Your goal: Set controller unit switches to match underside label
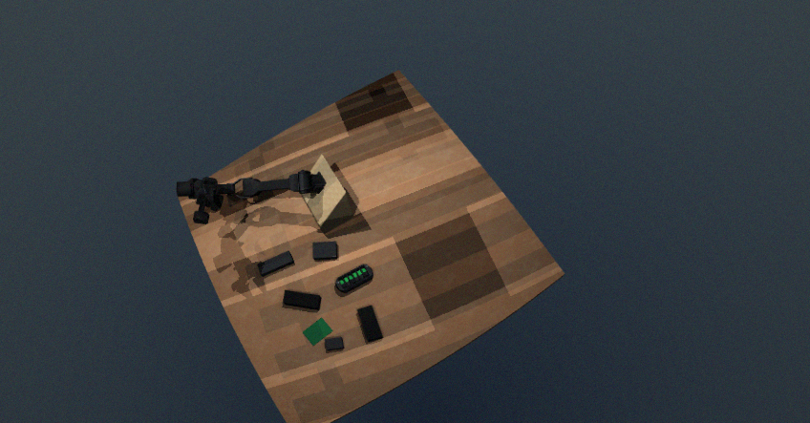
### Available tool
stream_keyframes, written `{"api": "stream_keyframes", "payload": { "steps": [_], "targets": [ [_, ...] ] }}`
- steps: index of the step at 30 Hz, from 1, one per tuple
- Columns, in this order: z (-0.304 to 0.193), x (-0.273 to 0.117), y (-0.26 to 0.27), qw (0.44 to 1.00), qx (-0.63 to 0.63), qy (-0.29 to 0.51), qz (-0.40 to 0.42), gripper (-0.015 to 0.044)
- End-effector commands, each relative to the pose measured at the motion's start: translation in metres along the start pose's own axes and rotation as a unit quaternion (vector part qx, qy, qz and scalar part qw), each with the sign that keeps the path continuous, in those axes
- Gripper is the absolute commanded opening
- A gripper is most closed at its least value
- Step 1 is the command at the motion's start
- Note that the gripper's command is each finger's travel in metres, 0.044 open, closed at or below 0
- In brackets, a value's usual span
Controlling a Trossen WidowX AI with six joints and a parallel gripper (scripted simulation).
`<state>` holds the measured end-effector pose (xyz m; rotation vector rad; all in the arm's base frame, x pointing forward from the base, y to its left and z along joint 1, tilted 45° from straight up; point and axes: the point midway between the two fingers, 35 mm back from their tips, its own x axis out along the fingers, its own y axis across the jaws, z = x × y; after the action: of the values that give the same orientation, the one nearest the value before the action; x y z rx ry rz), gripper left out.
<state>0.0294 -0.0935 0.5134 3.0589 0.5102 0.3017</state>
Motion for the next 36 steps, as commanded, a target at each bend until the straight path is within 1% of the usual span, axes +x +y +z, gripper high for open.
{"api": "stream_keyframes", "payload": {
  "steps": [1, 4, 5, 8, 12, 15, 19, 21, 23, 24, 25, 31, 33, 36],
  "targets": [
    [0.0, 0.0, 0.0, 1.0, 0.0, 0.0, 0.0, 0.0374],
    [0.0, 0.002, -0.002, 1.0, -0.004, -0.002, 0.004, 0.0295],
    [-0.001, 0.009, -0.006, 1.0, -0.016, -0.009, 0.018, 0.0269],
    [0.0, 0.046, -0.026, 0.987, -0.143, -0.062, 0.038, 0.019],
    [0.007, 0.095, -0.048, 0.935, -0.323, -0.141, 0.031, 0.0085],
    [0.02, 0.138, -0.063, 0.87, -0.45, -0.199, 0.01, 0.0006],
    [0.046, 0.193, -0.076, 0.762, -0.588, -0.267, -0.038, 0.0],
    [0.056, 0.209, -0.078, 0.723, -0.626, -0.287, -0.057, 0.0],
    [0.071, 0.229, -0.079, 0.661, -0.675, -0.314, -0.088, 0.0],
    [0.078, 0.231, -0.08, 0.655, -0.678, -0.317, -0.105, 0.0],
    [0.089, 0.237, -0.08, 0.634, -0.69, -0.326, -0.129, 0.0],
    [0.158, 0.3, -0.069, 0.382, -0.795, -0.382, -0.276, 0.0],
    [0.178, 0.314, -0.064, 0.314, -0.807, -0.386, -0.319, 0.0],
    [0.21, 0.332, -0.058, 0.231, -0.81, -0.382, -0.38, 0.0]
  ]
}}
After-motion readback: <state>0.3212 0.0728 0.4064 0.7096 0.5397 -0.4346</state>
